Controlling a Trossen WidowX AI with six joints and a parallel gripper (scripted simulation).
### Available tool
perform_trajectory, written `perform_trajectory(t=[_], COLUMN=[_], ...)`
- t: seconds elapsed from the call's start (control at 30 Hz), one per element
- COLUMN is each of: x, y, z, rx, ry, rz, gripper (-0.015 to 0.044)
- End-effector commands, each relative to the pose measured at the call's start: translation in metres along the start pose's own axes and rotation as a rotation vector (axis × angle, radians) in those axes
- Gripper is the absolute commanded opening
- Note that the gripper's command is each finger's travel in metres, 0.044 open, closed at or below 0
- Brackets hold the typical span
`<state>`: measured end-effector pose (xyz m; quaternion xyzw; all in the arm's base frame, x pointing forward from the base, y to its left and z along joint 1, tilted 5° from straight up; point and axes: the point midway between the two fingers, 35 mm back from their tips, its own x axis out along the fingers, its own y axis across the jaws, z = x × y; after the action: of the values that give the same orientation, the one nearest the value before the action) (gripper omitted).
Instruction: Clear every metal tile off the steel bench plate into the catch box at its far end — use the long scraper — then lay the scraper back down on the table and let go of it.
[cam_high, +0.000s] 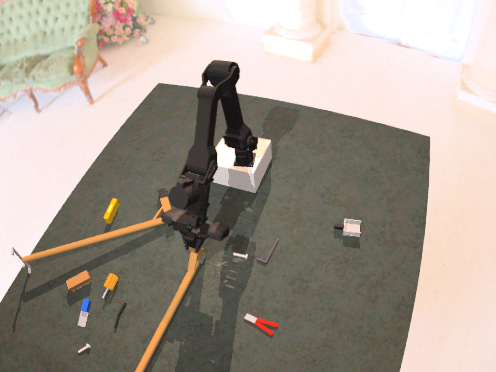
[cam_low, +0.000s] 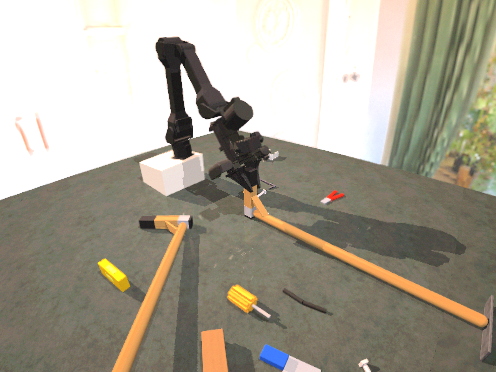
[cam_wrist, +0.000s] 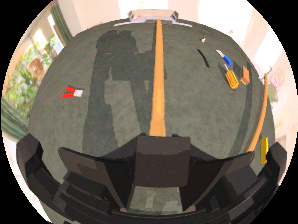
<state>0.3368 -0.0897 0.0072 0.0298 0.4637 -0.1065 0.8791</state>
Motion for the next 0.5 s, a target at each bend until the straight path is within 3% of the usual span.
perform_trajectory(t=[0.0, 0.47], x=[-0.002, -0.004], y=[0.010, 0.029], z=[0.001, -0.001], rx=[-0.006, -0.006], ry=[-0.006, -0.006], rz=[0.012, 0.014], gripper=[0.0000, 0.0000])
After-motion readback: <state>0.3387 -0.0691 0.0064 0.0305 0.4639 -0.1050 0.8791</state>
